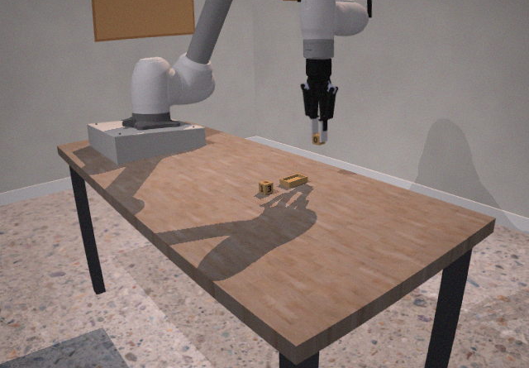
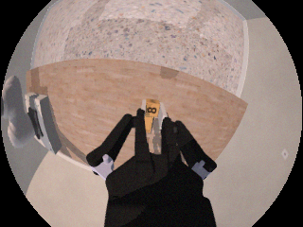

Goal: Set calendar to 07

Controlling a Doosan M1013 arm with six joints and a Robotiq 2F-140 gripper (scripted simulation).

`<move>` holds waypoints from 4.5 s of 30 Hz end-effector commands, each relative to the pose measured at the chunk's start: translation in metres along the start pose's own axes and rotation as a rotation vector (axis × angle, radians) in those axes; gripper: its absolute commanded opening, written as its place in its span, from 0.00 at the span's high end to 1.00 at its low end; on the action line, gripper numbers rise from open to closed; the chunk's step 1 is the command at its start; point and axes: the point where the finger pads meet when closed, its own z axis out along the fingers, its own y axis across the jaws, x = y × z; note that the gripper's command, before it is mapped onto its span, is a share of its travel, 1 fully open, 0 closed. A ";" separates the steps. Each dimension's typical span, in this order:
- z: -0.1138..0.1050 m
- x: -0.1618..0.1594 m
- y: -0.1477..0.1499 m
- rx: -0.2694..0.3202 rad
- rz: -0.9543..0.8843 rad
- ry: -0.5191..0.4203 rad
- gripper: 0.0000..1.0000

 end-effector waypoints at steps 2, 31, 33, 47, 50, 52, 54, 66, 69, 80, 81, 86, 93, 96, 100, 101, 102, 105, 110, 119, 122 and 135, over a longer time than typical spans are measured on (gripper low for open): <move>0.000 0.000 0.000 0.000 0.004 -0.002 0.76; 0.065 0.000 0.000 0.000 0.004 -0.002 0.76; 0.065 0.000 0.000 0.000 0.004 -0.002 0.76; 0.096 0.000 0.000 0.000 0.004 -0.002 0.76; 0.096 0.000 0.000 0.000 0.004 -0.002 0.76; 0.096 0.000 0.000 0.000 0.004 -0.002 0.76; 0.096 0.000 0.000 0.000 0.004 -0.002 0.76; 0.096 0.000 0.000 0.000 0.004 -0.002 0.76; 0.096 0.000 0.000 0.000 0.004 -0.002 0.76; 0.096 0.000 0.000 0.000 0.004 -0.002 0.76; 0.096 0.000 0.000 0.000 0.004 -0.002 0.76; 0.096 0.000 0.000 0.000 0.004 -0.002 0.76; 0.097 0.000 0.000 0.000 0.004 -0.002 0.76; 0.098 0.000 0.000 0.000 0.004 -0.002 0.76; 0.099 0.000 0.000 0.000 0.004 -0.002 0.76; 0.099 0.000 0.000 0.000 0.004 -0.002 0.76; 0.099 0.000 0.000 0.000 0.004 -0.002 0.76; 0.099 0.000 0.000 0.000 0.004 -0.002 0.76; 0.100 0.000 0.000 0.000 0.004 -0.002 0.76; 0.100 0.000 0.000 0.000 0.004 -0.002 0.76; 0.100 0.000 0.000 0.000 0.004 -0.002 0.76; 0.100 0.000 0.000 0.000 0.004 -0.002 0.76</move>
